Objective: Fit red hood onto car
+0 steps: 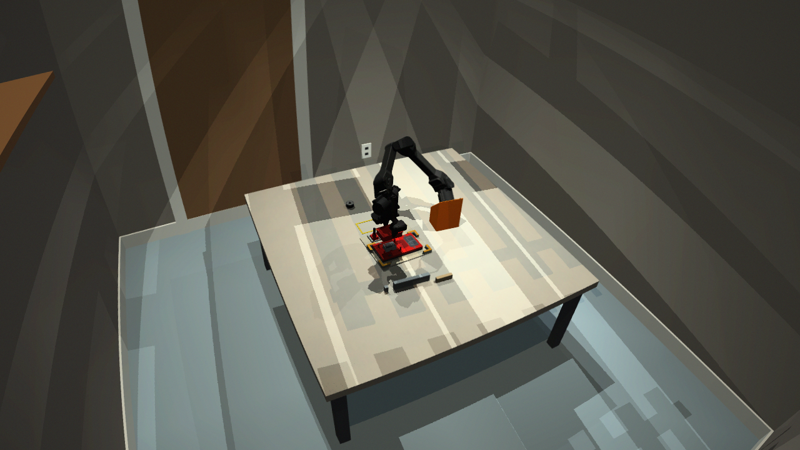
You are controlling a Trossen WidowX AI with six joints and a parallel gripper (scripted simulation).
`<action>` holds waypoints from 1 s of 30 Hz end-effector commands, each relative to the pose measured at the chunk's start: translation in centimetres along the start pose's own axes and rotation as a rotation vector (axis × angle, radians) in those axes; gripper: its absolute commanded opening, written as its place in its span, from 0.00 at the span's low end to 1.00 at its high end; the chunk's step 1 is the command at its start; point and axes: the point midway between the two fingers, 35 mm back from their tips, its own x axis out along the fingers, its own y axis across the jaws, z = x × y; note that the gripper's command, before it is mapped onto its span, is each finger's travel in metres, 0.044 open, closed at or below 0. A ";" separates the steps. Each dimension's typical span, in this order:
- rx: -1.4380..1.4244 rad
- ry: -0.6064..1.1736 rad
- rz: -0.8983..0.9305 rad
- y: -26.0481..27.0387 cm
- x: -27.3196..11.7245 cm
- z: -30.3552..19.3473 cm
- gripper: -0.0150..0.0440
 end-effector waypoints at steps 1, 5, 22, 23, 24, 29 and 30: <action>0.005 0.009 -0.005 0.0 1.4 -0.1 0.25; 0.005 0.009 -0.005 0.5 3.8 -0.1 0.25; 0.005 0.009 -0.006 0.7 5.1 -0.1 0.25; 0.005 0.009 -0.006 0.6 5.1 -0.1 0.25; 0.005 0.009 -0.006 0.6 5.1 -0.1 0.25; 0.005 0.009 -0.006 0.5 5.1 -0.1 0.25; 0.005 0.009 -0.006 0.5 5.1 -0.1 0.25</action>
